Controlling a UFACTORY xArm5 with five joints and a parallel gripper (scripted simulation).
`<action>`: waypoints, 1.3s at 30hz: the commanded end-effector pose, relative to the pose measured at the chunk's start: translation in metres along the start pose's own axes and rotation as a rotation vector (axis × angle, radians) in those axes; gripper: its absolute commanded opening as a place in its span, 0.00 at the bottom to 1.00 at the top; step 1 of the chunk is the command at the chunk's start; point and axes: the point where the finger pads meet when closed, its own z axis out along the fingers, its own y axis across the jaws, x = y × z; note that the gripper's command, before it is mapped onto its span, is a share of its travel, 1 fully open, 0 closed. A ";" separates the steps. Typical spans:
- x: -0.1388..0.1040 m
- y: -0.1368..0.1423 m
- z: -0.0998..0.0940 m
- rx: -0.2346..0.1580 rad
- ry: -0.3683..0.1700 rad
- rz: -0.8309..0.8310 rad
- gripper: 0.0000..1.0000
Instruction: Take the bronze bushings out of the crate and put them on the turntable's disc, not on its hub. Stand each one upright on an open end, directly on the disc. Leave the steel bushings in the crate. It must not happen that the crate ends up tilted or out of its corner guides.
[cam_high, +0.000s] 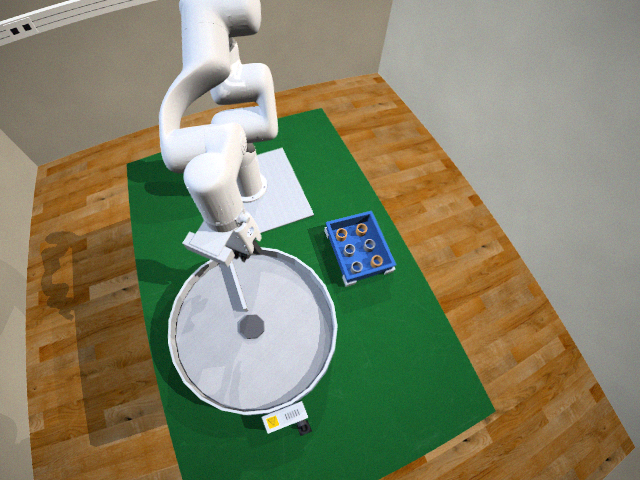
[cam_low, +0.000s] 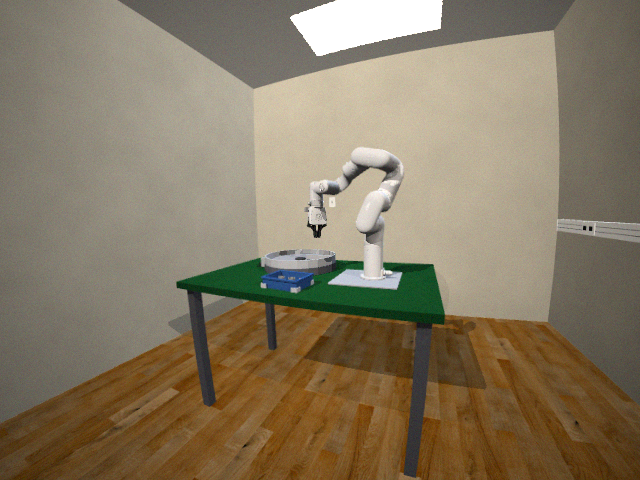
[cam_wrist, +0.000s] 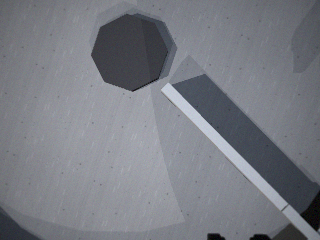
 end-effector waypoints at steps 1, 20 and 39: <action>0.000 -0.001 -0.001 0.002 0.003 0.000 0.41; -0.152 -0.119 0.045 0.002 -0.001 0.000 0.41; -0.270 -0.222 0.080 0.002 -0.001 0.000 0.41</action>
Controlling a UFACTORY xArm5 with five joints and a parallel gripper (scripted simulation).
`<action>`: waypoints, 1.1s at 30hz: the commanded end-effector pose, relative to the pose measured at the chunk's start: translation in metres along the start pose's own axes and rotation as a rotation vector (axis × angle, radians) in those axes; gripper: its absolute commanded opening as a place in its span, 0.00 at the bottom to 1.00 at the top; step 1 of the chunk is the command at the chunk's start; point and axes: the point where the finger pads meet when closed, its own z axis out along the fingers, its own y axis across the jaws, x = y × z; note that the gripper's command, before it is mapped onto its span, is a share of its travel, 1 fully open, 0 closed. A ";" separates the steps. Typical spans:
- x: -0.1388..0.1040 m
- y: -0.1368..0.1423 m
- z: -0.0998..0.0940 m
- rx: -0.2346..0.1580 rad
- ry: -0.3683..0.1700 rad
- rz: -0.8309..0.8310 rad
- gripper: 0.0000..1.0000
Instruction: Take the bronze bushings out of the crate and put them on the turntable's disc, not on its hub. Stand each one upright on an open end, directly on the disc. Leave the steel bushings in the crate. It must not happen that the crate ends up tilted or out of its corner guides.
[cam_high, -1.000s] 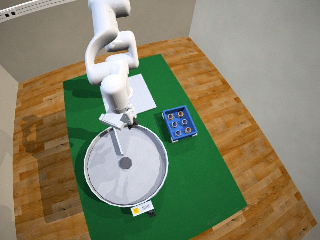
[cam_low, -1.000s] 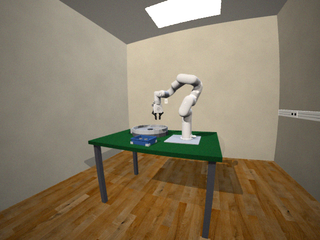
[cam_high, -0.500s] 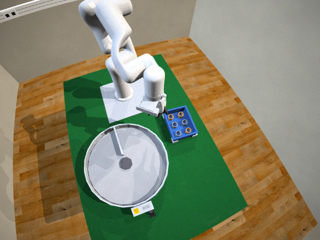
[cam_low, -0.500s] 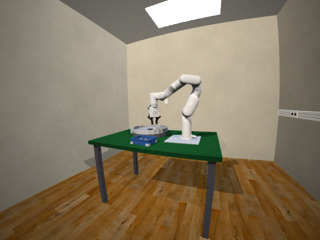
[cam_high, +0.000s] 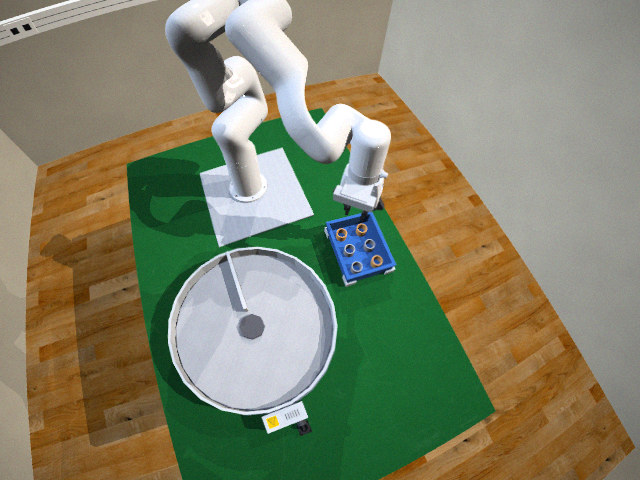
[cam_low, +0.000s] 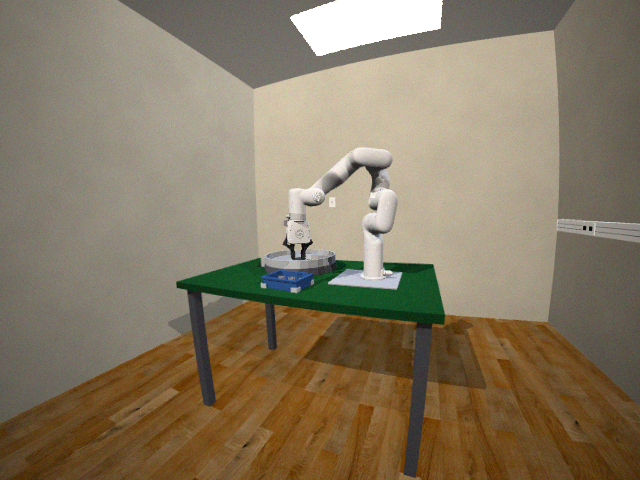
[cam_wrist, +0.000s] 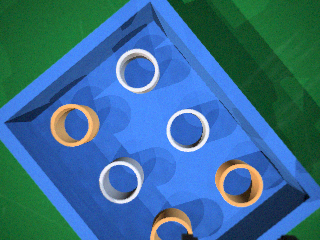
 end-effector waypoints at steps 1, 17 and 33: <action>-0.016 -0.029 0.011 -0.008 -0.001 0.008 0.41; -0.018 -0.032 0.011 -0.008 -0.001 0.008 0.41; -0.018 -0.032 0.011 -0.008 -0.001 0.008 0.41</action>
